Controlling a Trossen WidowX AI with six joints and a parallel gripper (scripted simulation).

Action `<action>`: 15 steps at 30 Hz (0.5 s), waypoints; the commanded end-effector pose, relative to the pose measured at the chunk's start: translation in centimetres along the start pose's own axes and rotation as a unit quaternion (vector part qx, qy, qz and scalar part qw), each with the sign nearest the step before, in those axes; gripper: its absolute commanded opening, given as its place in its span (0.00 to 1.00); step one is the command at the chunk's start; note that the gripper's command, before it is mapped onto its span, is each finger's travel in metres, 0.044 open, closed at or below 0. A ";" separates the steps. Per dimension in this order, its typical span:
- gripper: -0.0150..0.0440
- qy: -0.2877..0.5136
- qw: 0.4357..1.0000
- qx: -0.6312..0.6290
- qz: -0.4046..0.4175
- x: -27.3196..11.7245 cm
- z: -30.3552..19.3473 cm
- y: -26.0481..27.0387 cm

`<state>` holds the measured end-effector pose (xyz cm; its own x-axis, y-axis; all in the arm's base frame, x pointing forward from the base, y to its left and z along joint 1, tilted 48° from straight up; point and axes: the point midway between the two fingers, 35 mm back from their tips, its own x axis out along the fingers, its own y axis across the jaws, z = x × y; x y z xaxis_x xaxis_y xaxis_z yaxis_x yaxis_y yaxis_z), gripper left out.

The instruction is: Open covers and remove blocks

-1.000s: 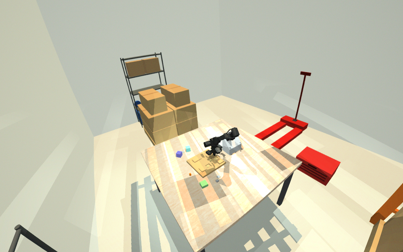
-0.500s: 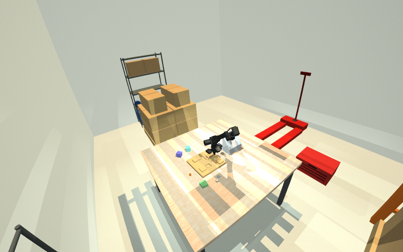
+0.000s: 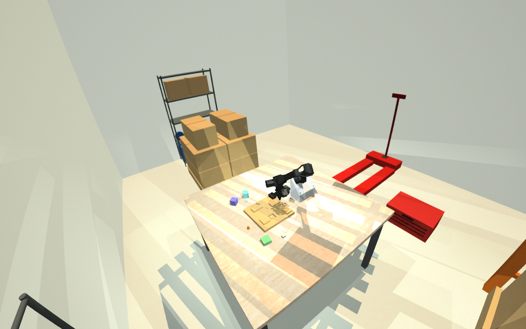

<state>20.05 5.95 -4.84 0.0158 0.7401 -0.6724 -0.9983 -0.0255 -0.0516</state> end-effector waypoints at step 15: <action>0.25 0.000 0.995 0.096 -0.001 -1.6 -1.1 -2.3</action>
<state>20.75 4.81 -4.24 0.0108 0.7431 -0.6691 -0.9993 0.0323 0.0197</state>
